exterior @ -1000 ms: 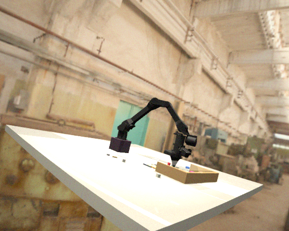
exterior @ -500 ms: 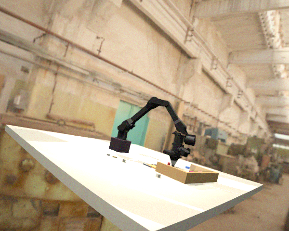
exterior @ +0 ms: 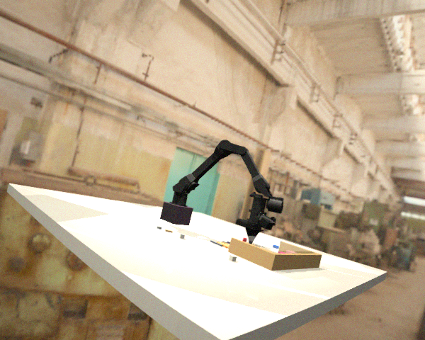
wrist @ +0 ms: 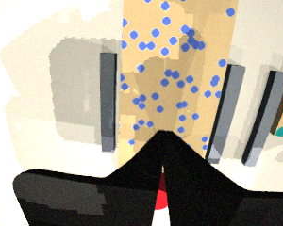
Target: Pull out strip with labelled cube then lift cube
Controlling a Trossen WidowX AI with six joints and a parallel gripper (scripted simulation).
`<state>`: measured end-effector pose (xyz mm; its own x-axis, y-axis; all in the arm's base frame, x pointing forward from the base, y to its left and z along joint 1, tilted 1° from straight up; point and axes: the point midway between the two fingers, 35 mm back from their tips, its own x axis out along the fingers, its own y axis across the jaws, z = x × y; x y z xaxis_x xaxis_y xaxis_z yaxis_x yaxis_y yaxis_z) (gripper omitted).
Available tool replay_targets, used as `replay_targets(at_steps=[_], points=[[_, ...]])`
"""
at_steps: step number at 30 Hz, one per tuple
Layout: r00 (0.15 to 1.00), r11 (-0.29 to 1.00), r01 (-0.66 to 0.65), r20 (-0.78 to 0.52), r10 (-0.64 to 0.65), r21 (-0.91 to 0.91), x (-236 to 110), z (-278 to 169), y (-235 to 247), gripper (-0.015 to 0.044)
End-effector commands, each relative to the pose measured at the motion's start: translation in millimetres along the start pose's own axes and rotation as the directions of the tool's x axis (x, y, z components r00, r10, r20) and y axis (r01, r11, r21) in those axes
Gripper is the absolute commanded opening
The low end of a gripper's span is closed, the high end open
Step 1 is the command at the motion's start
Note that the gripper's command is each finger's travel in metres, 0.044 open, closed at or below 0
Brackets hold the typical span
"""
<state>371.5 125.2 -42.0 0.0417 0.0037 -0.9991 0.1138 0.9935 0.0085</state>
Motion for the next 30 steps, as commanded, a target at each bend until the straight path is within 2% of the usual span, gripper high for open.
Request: replay_targets(at_steps=[1, 30], points=[[1.000, 1.000, 0.006, -0.021, -0.006, -0.001, 5, -12, -1, 0.0000], [1.000, 1.000, 0.006, -0.025, -0.006, -0.001, 6, -56, -1, 0.0000]])
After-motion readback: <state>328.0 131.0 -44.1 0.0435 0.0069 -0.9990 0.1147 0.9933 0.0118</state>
